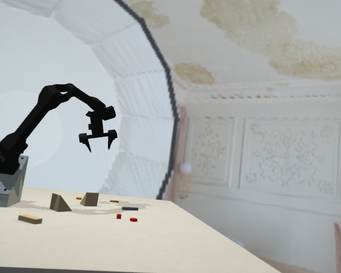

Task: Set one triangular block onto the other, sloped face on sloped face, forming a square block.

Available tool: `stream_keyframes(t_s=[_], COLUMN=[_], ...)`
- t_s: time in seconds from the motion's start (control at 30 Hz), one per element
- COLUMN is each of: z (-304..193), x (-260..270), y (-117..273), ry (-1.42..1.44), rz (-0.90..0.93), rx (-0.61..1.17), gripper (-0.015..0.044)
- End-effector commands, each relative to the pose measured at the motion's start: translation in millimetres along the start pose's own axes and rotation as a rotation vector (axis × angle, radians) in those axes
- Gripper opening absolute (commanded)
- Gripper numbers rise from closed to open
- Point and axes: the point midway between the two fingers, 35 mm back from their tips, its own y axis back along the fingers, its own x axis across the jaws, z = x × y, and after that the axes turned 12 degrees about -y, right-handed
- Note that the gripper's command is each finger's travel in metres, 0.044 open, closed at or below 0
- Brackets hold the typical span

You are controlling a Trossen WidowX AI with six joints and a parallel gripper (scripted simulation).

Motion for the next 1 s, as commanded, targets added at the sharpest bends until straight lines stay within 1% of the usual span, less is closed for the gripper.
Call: stream_keyframes(t_s=[0.0, 0.17, 0.33, 0.4, 0.7, 0.97], z=[-58.4, -132.3, -207.3, -224.9, -226.8, -224.5], x=[-19.4, -28.3, -19.4, -15.0, -14.0, -9.8], y=[-30.8, -61.5, -84.9, -89.4, -91.0, -103.1], ry=[0.043, 0.088, 0.121, 0.127, 0.127, 0.127], rz=[0.127, 0.281, 0.436, 0.469, 0.473, 0.473], rx=[0.01, -0.025, -0.118, -0.15, -0.154, -0.154], gripper=[0.044, 0.044, 0.044, 0.044, 0.044, 0.044])
